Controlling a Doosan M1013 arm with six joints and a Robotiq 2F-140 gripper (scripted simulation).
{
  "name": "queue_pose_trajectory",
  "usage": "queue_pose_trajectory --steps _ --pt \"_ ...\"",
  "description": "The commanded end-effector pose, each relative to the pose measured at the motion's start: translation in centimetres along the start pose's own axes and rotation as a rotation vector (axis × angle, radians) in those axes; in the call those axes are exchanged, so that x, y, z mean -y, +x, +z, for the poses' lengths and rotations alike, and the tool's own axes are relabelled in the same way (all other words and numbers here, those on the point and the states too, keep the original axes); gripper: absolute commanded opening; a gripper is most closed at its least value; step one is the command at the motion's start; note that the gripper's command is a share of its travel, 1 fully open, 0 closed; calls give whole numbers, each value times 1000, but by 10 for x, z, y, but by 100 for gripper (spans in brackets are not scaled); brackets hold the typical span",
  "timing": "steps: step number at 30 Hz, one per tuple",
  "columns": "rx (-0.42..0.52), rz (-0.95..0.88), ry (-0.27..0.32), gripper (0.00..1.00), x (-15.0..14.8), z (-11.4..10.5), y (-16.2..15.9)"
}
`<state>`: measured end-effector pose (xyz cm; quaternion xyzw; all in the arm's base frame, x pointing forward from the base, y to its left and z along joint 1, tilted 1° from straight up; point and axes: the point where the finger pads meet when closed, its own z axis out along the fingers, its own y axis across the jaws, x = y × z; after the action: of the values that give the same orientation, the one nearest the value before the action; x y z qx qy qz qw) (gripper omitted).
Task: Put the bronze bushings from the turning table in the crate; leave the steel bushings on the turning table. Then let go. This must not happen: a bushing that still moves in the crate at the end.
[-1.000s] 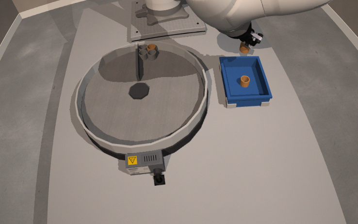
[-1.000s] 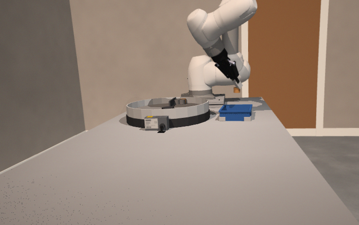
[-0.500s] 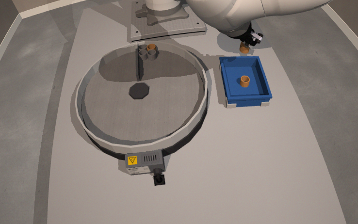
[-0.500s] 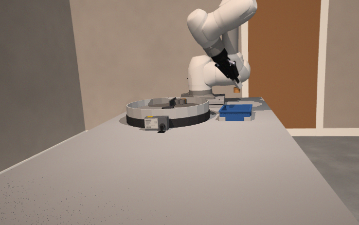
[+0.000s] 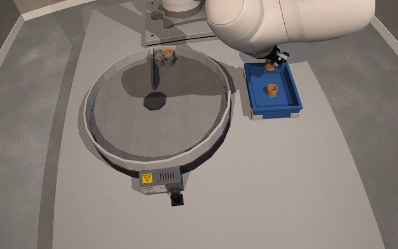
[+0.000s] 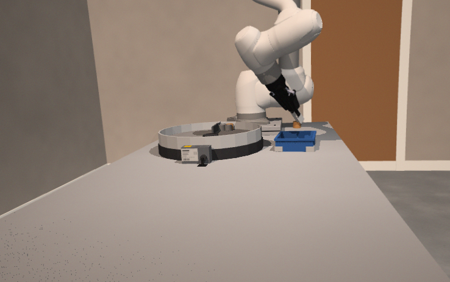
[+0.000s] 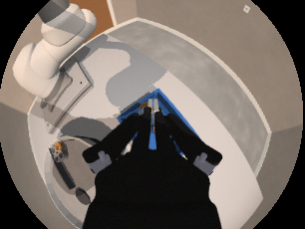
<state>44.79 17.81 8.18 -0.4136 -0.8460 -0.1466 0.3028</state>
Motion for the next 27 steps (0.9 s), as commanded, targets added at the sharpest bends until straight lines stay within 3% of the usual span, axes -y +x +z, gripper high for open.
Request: queue_pose_trajectory --steps 1,27 --pt "0 0 -1 0 -1 7 -6" --pt "0 0 -1 0 -1 12 -10"
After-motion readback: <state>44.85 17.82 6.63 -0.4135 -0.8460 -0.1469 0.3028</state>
